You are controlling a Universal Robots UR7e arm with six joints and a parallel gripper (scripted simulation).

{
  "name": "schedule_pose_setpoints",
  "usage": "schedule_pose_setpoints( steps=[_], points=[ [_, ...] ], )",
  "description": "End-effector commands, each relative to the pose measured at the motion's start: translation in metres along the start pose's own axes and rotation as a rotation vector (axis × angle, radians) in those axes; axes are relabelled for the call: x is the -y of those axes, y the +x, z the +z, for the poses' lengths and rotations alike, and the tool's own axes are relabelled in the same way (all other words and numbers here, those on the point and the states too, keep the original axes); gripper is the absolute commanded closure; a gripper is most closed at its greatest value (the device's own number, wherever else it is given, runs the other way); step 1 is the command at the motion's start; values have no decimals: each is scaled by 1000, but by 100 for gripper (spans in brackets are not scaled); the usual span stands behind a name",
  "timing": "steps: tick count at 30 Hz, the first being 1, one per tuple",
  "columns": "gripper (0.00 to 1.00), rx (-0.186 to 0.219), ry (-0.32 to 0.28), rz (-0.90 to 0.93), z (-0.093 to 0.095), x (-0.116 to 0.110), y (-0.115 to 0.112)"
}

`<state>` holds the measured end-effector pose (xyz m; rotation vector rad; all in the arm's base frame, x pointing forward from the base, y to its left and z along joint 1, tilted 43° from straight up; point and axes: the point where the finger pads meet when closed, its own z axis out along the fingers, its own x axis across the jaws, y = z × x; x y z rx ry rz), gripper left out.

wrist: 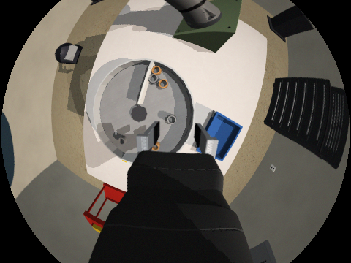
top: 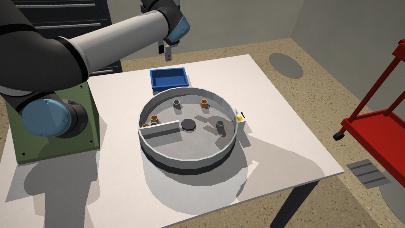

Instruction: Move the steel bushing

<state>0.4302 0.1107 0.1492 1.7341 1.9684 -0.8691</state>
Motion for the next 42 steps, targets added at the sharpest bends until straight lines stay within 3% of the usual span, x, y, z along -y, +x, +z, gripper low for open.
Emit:
schedule_pose_setpoints(
  steps=[1, 10, 15, 27, 32, 42],
  points=[
    [0, -1, -6, 0, 15, 18, -7],
    [0, -1, -6, 0, 15, 18, -7],
    [0, 2, -2, 1, 51, 60, -23],
    [0, 2, -2, 1, 51, 60, -23],
    [0, 5, 1, 1, 87, 101, -38],
    [0, 5, 1, 1, 87, 101, -38]
  ],
)
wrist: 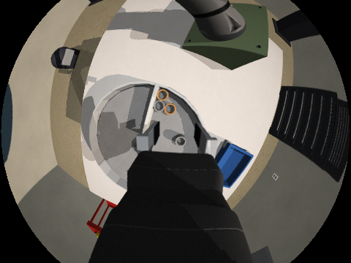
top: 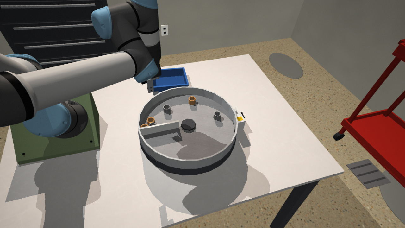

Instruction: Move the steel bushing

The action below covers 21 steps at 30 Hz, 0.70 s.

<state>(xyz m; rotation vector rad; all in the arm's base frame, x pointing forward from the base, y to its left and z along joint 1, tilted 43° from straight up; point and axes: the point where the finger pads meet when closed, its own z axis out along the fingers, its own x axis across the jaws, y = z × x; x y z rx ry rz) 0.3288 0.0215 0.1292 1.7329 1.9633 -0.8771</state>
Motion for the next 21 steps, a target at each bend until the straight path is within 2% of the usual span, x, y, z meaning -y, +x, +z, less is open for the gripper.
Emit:
schedule_pose_setpoints(
  steps=[1, 2, 7, 21],
  points=[
    [0, -1, -3, 0, 1, 2, -1],
    [0, -1, -3, 0, 1, 2, -1],
    [0, 2, 1, 1, 38, 44, -16],
    [0, 3, 2, 1, 37, 42, -15]
  ],
)
